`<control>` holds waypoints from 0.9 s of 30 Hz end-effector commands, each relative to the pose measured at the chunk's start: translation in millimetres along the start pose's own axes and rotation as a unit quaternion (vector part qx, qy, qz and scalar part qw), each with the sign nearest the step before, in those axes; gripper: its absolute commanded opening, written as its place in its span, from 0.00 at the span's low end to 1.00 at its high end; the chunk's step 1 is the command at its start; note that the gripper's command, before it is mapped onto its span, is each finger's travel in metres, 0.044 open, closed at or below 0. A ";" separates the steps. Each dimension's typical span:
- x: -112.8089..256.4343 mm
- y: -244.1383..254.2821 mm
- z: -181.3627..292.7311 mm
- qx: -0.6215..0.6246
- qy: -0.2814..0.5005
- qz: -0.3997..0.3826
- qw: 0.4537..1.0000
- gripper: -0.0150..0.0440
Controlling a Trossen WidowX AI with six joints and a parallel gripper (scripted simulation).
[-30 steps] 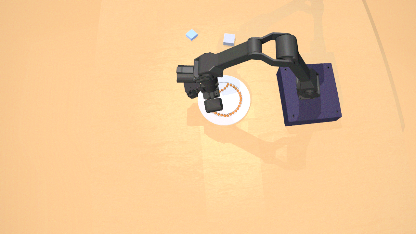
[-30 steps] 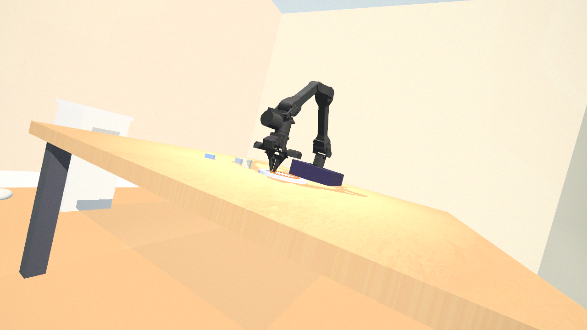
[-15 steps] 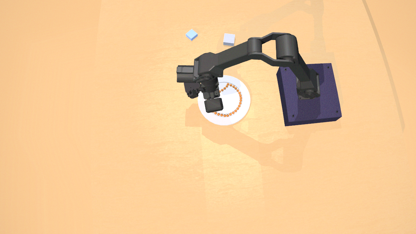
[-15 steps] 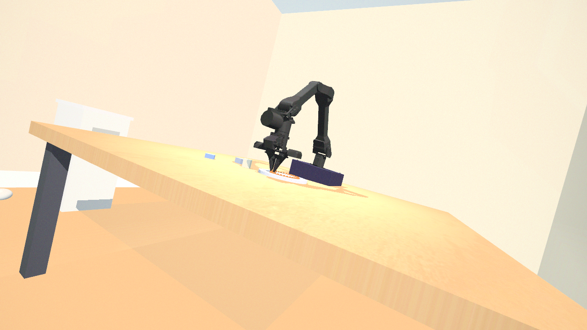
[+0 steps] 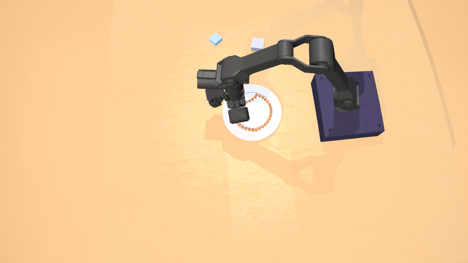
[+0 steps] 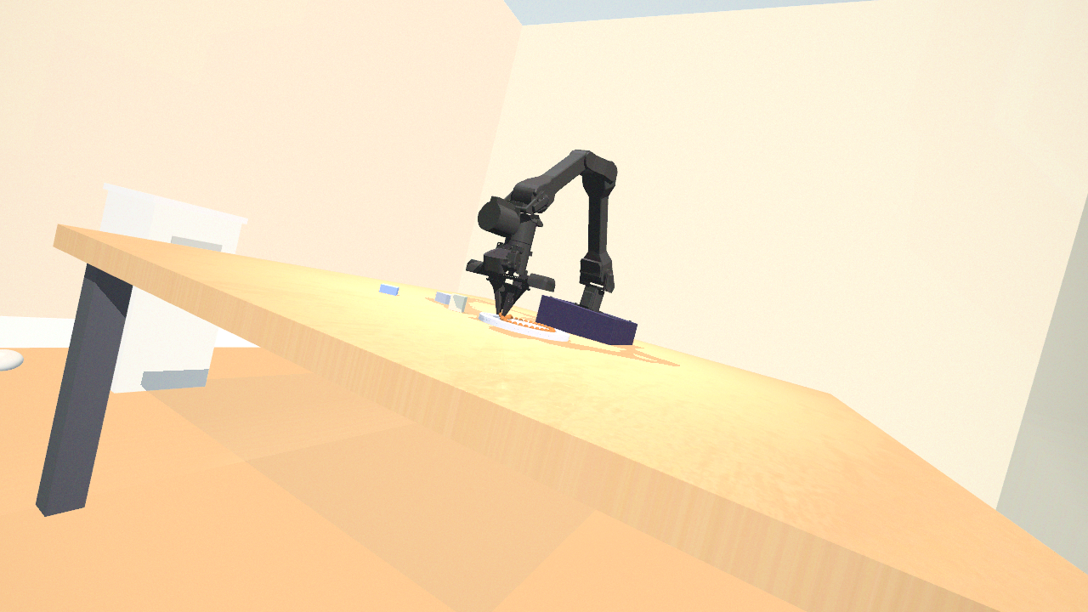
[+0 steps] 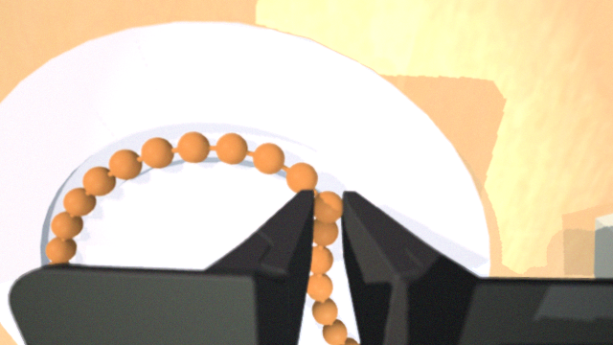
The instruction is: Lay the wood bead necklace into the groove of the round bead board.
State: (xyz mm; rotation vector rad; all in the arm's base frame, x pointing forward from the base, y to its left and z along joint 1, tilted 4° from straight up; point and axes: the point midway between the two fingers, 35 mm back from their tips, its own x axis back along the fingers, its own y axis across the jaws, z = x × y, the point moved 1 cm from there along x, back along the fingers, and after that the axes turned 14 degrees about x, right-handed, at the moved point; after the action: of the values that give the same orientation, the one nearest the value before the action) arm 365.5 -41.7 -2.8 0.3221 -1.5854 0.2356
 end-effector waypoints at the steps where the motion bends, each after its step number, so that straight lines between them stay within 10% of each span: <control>1: 2.0 -2.5 -2.7 0.003 -0.003 0.002 1.000 0.25; 11: -5.4 -2.5 -2.6 0.003 -0.003 0.002 1.000 0.25; 27: 2.0 -2.5 -2.7 0.003 -0.003 0.002 1.000 0.97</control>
State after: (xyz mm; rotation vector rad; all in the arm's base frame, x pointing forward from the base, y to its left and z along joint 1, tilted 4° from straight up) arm 368.0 -42.9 -4.4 0.3228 -1.5879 0.2375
